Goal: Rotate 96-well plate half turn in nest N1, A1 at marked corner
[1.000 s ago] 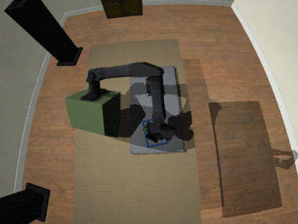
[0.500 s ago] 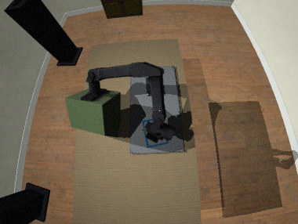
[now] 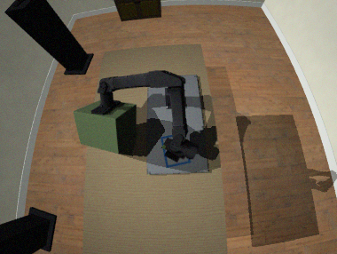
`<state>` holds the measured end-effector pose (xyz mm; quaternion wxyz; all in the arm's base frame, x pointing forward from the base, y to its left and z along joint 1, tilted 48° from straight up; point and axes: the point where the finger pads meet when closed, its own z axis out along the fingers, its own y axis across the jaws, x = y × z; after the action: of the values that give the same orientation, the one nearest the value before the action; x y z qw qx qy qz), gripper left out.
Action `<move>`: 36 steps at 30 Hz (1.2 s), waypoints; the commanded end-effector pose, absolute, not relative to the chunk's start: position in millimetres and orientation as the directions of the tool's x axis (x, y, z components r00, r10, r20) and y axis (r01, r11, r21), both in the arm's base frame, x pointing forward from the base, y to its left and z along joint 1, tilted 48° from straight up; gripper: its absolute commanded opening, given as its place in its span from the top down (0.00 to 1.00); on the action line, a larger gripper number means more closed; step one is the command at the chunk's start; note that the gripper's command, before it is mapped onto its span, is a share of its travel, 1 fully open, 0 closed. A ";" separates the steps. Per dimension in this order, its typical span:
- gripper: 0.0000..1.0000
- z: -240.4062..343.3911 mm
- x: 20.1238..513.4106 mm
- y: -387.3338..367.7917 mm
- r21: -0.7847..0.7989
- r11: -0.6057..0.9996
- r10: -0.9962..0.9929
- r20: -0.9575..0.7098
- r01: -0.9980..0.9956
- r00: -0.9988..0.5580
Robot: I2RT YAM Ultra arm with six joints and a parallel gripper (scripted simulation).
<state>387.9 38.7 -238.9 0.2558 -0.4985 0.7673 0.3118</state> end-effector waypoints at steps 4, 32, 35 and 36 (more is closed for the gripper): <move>0.00 -235.1 392.4 33.9 0.215 0.321 -0.596 -0.711 -0.922 -0.373; 0.00 -219.0 390.1 16.2 0.215 0.321 -0.596 -0.711 -0.922 -0.373; 0.00 -213.7 389.4 10.2 0.215 0.321 -0.596 -0.711 -0.922 -0.373; 0.00 -211.9 389.1 8.2 0.215 0.321 -0.596 -0.711 -0.922 -0.373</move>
<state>384.8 26.8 -223.2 0.2534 -0.5007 0.7648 0.3166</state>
